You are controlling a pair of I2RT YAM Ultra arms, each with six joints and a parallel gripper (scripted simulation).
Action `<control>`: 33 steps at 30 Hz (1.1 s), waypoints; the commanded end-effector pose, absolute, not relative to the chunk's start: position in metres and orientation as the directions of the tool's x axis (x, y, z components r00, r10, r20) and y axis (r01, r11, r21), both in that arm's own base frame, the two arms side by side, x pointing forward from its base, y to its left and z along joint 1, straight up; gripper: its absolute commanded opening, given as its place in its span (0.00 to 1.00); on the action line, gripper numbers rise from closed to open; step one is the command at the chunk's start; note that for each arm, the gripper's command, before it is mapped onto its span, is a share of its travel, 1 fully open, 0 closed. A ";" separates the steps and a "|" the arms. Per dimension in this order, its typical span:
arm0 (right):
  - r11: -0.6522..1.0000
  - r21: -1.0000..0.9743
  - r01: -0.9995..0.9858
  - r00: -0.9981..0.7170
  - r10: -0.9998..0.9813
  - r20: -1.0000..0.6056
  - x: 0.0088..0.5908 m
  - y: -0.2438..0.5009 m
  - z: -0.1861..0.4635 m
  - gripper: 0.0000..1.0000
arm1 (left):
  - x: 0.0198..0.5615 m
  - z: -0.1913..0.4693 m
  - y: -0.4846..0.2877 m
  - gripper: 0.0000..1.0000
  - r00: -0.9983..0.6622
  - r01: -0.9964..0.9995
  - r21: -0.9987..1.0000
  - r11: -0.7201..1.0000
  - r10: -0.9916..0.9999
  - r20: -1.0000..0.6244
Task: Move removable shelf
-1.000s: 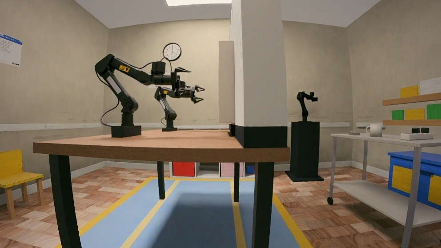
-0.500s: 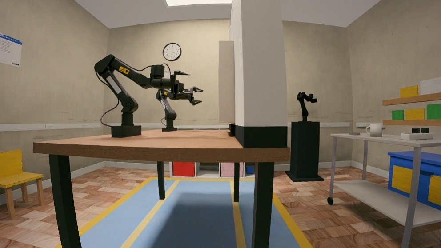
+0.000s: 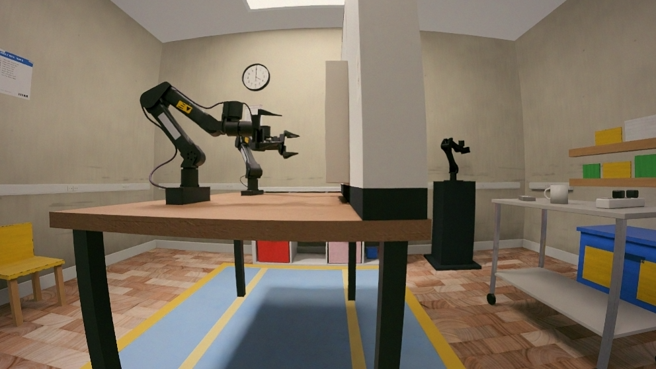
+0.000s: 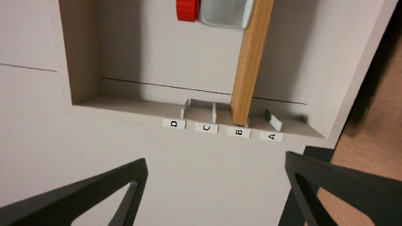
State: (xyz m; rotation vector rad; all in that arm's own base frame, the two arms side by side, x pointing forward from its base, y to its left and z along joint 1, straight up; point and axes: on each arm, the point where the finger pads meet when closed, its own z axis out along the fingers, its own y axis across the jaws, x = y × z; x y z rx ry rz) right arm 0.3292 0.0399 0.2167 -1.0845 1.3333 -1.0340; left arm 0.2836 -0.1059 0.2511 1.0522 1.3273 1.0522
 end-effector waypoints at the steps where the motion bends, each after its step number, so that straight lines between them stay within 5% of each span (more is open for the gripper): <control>1: 0.165 -0.986 -0.001 -0.002 -0.986 -0.165 0.326 0.041 0.222 1.00 | 0.280 0.248 -0.105 1.00 -0.038 -0.002 0.986 0.165 0.986 -0.165; 33: 0.000 -1.000 0.000 -0.001 -1.000 0.000 0.319 0.046 0.198 1.00 | 0.267 0.228 -0.118 1.00 -0.040 0.000 1.000 0.000 0.999 0.000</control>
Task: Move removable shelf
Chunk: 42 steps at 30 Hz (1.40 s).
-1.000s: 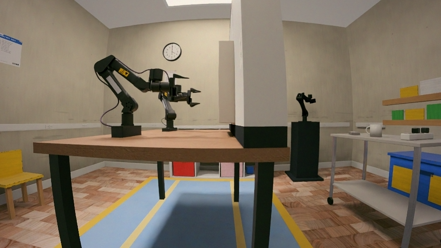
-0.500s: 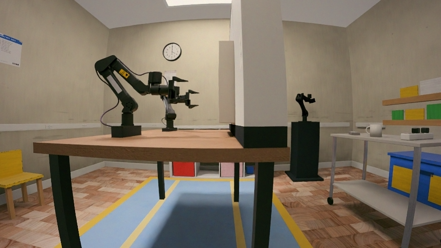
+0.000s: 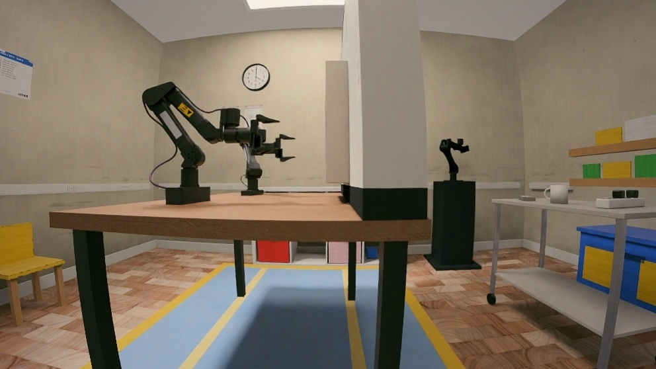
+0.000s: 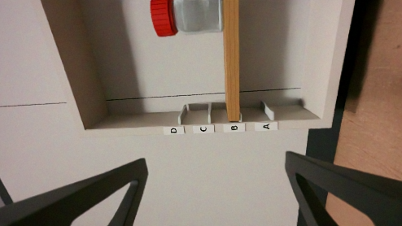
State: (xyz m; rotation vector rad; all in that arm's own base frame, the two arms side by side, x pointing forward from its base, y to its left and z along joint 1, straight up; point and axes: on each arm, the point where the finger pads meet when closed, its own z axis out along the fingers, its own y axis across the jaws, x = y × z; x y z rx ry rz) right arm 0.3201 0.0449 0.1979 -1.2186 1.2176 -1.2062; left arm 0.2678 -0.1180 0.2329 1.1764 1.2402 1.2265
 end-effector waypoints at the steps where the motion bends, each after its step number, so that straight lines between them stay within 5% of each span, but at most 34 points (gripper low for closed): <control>1: 0.000 -1.000 0.000 -0.001 -1.000 0.000 0.319 0.046 0.198 1.00 | 0.267 0.228 -0.118 1.00 -0.040 0.000 1.000 0.000 0.999 0.000; 42: 0.000 -1.000 0.000 -0.001 -1.000 0.000 0.323 0.046 0.197 1.00 | 0.270 0.226 -0.118 1.00 -0.040 0.000 1.000 0.000 0.999 0.000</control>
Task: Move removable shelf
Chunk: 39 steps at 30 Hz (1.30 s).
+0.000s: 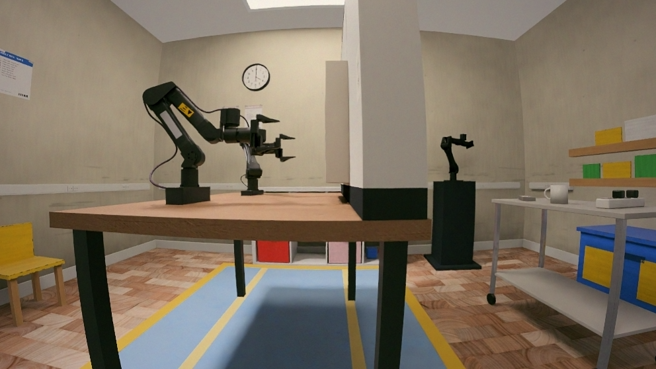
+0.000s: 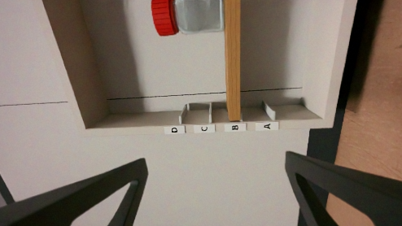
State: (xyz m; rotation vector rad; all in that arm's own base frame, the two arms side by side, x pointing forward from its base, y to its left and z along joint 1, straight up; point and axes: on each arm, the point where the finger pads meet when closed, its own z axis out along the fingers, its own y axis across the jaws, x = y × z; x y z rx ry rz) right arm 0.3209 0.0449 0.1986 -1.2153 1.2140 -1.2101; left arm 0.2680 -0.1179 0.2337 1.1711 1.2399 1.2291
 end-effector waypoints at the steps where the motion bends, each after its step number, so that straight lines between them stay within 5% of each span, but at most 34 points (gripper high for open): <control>1: 0.000 -1.000 0.000 -0.001 -1.000 0.000 0.324 0.046 0.196 1.00 | 0.272 0.225 -0.118 1.00 -0.040 0.000 1.000 0.000 0.999 0.000; 39: 0.000 -1.000 0.000 -0.001 -1.000 0.000 0.381 0.046 0.167 1.00 | 0.328 0.196 -0.116 1.00 -0.040 0.000 1.000 0.000 0.999 0.000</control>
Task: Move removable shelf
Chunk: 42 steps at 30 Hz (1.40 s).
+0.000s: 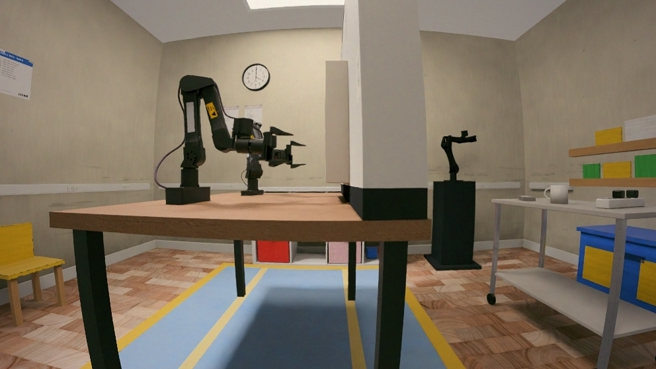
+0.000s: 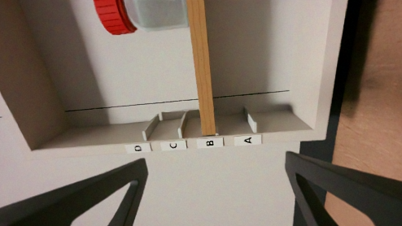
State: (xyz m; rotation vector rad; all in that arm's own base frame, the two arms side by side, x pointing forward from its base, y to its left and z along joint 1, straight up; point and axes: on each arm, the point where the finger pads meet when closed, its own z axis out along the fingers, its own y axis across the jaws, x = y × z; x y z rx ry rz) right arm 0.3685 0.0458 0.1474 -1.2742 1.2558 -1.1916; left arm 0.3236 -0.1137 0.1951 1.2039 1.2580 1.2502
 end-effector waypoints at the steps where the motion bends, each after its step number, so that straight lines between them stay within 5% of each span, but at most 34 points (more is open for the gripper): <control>1: 0.000 -1.000 0.000 -0.001 -1.000 0.000 0.383 0.046 0.166 1.00 | 0.330 0.196 -0.116 1.00 -0.040 0.000 1.000 0.000 0.999 0.000; 42: 0.000 -1.000 0.000 -0.001 -1.000 0.000 0.419 0.046 0.148 1.00 | 0.367 0.177 -0.114 1.00 -0.040 0.000 1.000 0.000 0.999 0.000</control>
